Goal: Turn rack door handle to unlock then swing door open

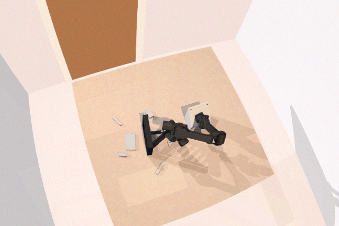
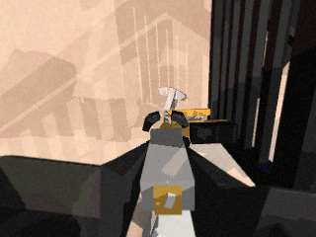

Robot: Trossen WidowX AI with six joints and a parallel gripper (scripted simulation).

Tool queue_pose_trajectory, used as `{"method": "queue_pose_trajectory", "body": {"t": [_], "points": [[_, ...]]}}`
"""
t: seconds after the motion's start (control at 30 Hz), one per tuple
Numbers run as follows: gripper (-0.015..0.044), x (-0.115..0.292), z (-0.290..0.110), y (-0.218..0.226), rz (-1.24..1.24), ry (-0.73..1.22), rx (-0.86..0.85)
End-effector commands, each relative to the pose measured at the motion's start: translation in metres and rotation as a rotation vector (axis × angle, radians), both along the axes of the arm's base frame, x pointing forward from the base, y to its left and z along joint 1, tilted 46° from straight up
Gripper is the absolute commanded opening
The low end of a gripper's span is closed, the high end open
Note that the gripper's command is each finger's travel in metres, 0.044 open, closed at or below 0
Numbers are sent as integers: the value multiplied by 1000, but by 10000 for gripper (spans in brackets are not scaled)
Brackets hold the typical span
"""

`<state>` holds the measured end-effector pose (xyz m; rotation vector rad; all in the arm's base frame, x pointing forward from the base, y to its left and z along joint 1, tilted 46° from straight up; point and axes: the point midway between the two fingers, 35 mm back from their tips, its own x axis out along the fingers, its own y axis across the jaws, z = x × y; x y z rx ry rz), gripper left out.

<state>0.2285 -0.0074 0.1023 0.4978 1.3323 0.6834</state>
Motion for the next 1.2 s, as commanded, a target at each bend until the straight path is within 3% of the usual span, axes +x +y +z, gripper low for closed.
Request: {"method": "queue_pose_trajectory", "body": {"t": [0.0, 1.17], "points": [[15, 1, 6, 5, -48, 37, 11], [15, 20, 56, 53, -356, 344, 56]]}}
